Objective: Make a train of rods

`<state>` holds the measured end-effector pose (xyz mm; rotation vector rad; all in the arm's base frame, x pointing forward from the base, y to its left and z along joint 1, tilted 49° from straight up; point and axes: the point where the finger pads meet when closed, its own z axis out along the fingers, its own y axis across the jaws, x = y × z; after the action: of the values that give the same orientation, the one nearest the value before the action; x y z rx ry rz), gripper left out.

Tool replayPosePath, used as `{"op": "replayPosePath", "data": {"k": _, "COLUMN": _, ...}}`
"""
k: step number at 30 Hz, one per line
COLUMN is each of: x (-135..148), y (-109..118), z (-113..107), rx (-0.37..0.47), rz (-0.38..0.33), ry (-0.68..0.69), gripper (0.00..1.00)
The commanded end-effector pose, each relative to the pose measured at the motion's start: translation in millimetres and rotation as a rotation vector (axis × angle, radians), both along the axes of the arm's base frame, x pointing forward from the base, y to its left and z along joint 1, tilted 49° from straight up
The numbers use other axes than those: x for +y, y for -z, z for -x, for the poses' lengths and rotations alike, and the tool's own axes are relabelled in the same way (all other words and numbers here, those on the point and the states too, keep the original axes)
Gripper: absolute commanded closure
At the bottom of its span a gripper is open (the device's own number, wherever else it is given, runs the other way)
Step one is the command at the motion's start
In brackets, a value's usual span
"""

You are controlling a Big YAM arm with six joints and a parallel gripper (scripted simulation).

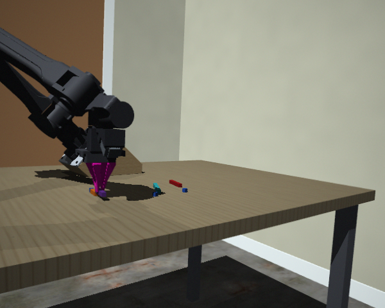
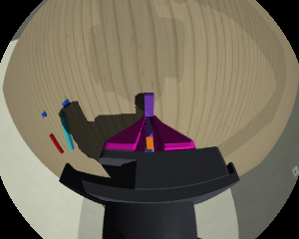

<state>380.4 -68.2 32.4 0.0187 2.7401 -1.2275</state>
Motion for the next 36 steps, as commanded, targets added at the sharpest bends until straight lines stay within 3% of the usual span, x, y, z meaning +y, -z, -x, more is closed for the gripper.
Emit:
{"op": "replayPosePath", "data": {"k": 1, "x": 4.1, "y": 1.3, "z": -8.2, "rx": -0.006, "rz": 0.003, "ry": -0.015, "gripper": 0.96}}
{"op": "replayPosePath", "data": {"k": 36, "x": 6.2, "y": -3.5, "z": -17.7, "rx": -0.014, "rz": 0.001, "ry": -0.023, "gripper": 0.96}}
